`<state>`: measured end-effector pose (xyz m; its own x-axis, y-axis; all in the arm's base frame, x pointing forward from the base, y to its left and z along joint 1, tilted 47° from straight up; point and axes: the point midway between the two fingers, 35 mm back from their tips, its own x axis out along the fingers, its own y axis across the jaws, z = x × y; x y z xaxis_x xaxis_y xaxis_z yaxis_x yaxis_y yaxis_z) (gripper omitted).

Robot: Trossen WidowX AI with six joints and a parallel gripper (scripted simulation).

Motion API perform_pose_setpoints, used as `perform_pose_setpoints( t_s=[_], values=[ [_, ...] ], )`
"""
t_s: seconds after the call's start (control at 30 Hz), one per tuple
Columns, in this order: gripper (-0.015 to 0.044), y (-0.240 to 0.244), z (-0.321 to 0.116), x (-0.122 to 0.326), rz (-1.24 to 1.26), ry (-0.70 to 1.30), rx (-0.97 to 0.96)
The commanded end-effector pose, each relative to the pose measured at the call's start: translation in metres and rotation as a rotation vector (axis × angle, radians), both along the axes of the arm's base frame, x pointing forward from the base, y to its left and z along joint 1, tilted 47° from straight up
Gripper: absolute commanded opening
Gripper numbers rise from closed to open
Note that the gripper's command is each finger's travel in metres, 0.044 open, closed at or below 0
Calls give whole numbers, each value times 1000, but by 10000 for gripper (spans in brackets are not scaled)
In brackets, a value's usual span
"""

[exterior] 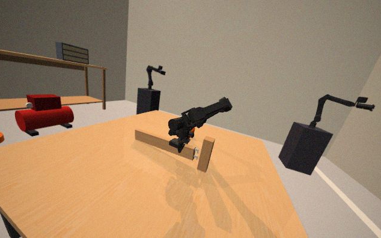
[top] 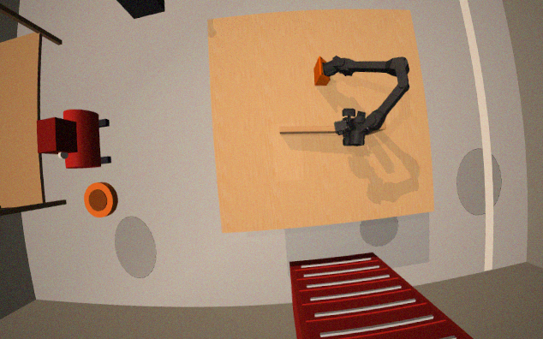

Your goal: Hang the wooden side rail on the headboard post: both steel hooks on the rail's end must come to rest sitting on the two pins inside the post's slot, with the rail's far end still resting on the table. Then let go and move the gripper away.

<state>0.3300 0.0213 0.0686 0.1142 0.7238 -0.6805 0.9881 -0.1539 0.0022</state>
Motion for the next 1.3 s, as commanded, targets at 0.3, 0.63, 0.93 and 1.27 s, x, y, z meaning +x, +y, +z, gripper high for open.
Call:
perform_pose_setpoints(
  t_s=[0.3, 0.63, 0.93, 1.27],
  values=[
    [0, -1, 6, 1, -9, -12, -3],
    [0, 0, 6, 1, -9, -12, -3],
    [0, 1, 7, 1, -9, -12, -3],
    [0, 1, 8, 1, -9, -12, -3]
  ],
)
